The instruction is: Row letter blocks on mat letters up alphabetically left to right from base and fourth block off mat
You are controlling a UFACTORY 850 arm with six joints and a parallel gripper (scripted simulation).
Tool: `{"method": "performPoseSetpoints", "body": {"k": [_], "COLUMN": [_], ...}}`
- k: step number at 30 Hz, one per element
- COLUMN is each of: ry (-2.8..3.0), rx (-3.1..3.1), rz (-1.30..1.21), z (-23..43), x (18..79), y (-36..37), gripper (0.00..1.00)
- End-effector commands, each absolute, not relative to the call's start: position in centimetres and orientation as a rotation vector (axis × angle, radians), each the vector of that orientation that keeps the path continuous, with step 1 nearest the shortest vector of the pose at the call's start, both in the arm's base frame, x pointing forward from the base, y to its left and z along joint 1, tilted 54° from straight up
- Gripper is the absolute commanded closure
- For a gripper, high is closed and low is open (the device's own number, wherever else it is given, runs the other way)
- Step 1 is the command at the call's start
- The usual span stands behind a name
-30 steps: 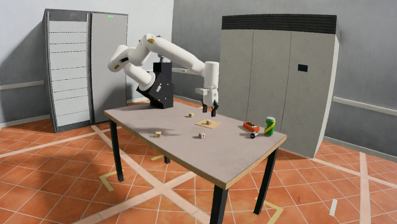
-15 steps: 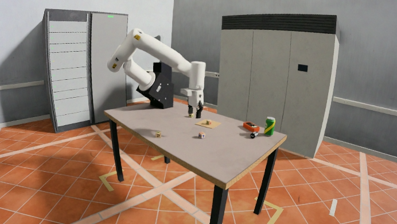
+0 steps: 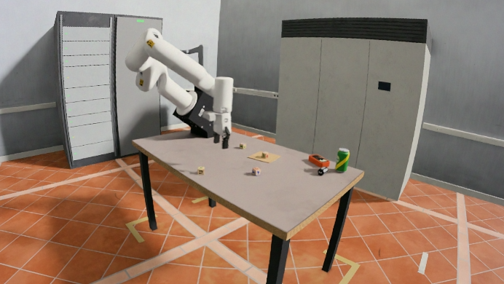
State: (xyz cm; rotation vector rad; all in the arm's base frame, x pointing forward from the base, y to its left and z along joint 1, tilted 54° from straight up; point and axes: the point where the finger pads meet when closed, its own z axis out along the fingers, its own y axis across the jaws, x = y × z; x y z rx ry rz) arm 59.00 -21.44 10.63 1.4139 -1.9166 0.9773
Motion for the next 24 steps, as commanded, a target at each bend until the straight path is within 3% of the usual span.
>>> {"method": "performPoseSetpoints", "body": {"k": [1, 24], "ry": [-1.924, -1.924], "rx": [1.431, 1.431], "rz": [0.986, 0.986], "z": [12.65, 12.73], "x": [55.47, 55.27], "y": [-22.46, -22.51], "gripper": [0.0, 0.0]}}
